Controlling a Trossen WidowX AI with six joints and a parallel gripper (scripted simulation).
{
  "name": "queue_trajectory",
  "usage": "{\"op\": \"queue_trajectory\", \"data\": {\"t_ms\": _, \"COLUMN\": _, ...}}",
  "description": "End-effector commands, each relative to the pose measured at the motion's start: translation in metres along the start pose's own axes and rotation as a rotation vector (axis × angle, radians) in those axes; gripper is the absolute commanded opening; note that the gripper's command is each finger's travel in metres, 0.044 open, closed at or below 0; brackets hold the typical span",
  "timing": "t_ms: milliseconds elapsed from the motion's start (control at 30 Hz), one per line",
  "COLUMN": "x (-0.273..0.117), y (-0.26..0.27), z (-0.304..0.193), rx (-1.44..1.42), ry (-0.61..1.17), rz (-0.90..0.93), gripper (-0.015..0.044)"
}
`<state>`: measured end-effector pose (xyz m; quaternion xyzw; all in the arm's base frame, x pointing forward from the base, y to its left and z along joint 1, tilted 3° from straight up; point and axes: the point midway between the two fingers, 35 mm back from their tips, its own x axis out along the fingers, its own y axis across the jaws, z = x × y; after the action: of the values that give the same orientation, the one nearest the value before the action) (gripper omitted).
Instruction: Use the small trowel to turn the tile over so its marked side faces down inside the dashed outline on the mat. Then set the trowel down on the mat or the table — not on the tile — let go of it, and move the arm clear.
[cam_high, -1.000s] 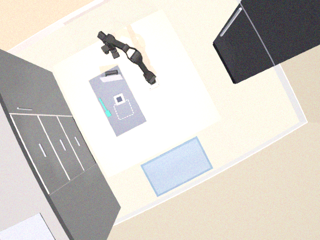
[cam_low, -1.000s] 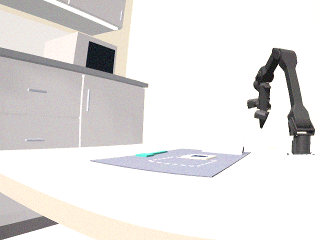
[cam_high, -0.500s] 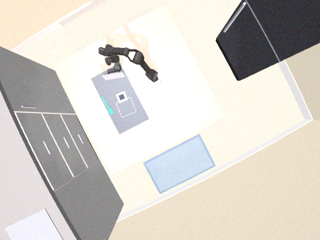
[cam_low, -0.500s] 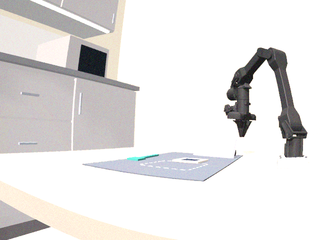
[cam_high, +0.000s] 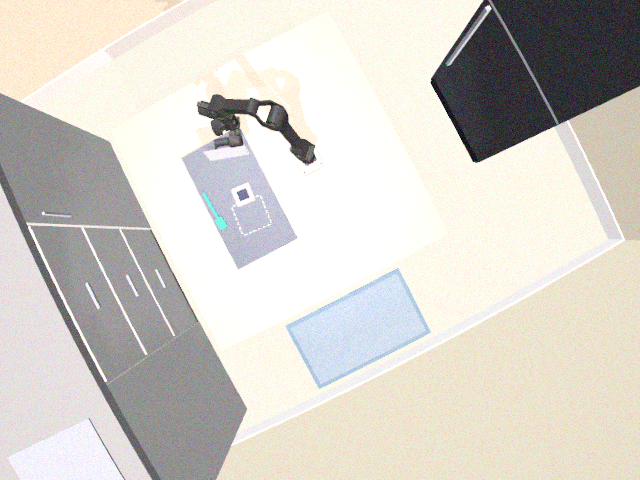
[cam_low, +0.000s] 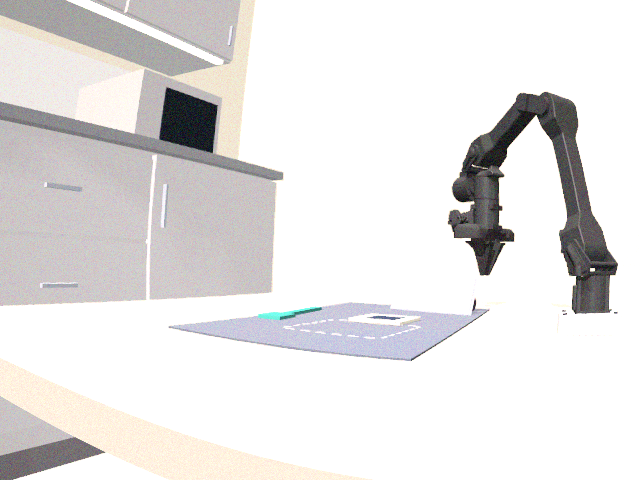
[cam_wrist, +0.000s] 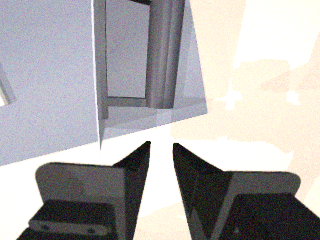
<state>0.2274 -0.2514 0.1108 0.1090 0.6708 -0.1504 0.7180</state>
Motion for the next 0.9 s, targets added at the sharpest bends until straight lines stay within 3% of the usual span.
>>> {"op": "queue_trajectory", "data": {"t_ms": 0, "x": 0.004, "y": 0.007, "z": -0.001, "rx": 0.001, "ry": 0.002, "rz": 0.005, "gripper": 0.01}}
{"op": "queue_trajectory", "data": {"t_ms": 867, "x": 0.015, "y": 0.048, "z": 0.0, "rx": 0.001, "ry": 0.001, "rz": 0.009, "gripper": 0.01}}
